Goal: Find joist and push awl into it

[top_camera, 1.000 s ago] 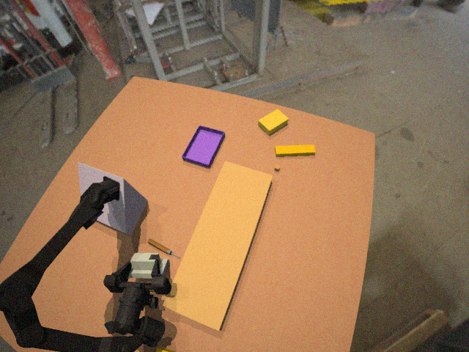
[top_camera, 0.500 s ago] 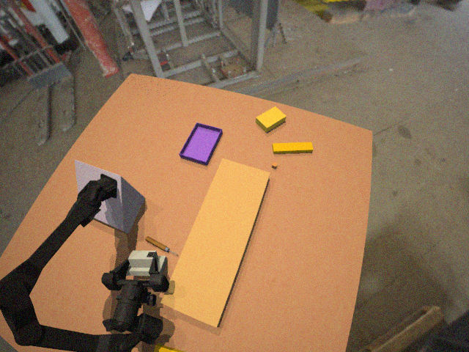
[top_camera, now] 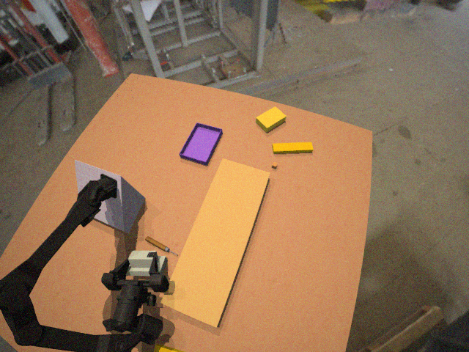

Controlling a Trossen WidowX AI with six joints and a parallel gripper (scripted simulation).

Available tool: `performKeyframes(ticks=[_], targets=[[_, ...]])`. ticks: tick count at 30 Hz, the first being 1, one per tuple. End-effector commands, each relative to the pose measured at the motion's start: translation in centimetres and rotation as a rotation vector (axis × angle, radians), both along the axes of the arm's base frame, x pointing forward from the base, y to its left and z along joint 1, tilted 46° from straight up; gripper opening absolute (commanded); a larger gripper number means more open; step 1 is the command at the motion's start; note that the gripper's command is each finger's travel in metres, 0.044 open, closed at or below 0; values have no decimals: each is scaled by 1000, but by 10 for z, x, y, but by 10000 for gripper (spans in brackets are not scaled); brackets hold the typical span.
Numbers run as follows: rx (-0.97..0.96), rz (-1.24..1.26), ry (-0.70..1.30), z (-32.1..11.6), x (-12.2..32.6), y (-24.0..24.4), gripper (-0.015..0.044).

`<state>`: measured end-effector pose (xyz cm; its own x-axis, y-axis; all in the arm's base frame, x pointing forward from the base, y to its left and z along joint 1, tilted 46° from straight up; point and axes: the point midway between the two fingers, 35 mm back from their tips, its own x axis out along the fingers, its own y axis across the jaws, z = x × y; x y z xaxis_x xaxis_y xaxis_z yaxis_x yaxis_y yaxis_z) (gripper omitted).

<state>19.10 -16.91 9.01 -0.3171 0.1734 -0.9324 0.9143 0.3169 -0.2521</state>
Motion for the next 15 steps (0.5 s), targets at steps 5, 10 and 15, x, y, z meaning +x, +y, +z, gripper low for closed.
performKeyframes(ticks=[5, 10, 15], targets=[[-12, 1, -6, -1, 1, -3, 378], [-12, 1, -6, -1, 1, -3, 378], [-12, 1, -6, -1, 1, -3, 378]])
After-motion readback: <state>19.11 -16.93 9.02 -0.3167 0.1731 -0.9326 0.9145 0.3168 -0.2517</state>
